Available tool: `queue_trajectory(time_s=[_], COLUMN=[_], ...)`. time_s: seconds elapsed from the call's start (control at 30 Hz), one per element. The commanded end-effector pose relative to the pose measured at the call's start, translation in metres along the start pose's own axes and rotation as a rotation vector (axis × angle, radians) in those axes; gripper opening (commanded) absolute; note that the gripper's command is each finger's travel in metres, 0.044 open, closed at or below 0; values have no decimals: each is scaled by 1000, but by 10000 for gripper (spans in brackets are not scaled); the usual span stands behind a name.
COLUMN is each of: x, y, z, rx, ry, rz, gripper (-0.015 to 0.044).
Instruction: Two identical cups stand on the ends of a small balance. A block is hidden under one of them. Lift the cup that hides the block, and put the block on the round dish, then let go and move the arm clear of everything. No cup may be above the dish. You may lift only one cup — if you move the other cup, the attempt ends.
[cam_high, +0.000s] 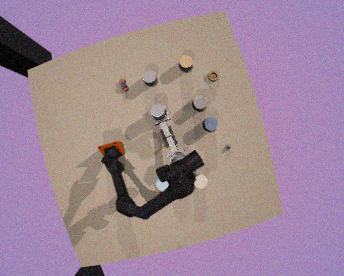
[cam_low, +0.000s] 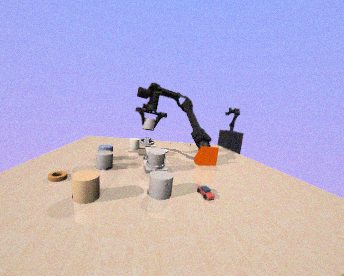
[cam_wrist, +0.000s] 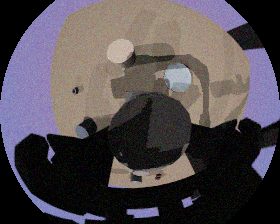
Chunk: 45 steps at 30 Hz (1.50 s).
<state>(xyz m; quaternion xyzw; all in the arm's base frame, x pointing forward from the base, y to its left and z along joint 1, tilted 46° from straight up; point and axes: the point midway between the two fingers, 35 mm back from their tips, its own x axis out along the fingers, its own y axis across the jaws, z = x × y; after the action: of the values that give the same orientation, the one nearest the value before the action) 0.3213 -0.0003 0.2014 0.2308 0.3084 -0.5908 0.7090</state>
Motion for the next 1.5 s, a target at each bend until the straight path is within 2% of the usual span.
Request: queue_trajectory(time_s=[0.0,1.07,1.47], x=[-1,-1,17], y=[1,0,-34], z=[-1,0,37], rx=[-3,-2,3], ry=[0,1,24], rz=[4,4,-17], gripper=[0,0,0])
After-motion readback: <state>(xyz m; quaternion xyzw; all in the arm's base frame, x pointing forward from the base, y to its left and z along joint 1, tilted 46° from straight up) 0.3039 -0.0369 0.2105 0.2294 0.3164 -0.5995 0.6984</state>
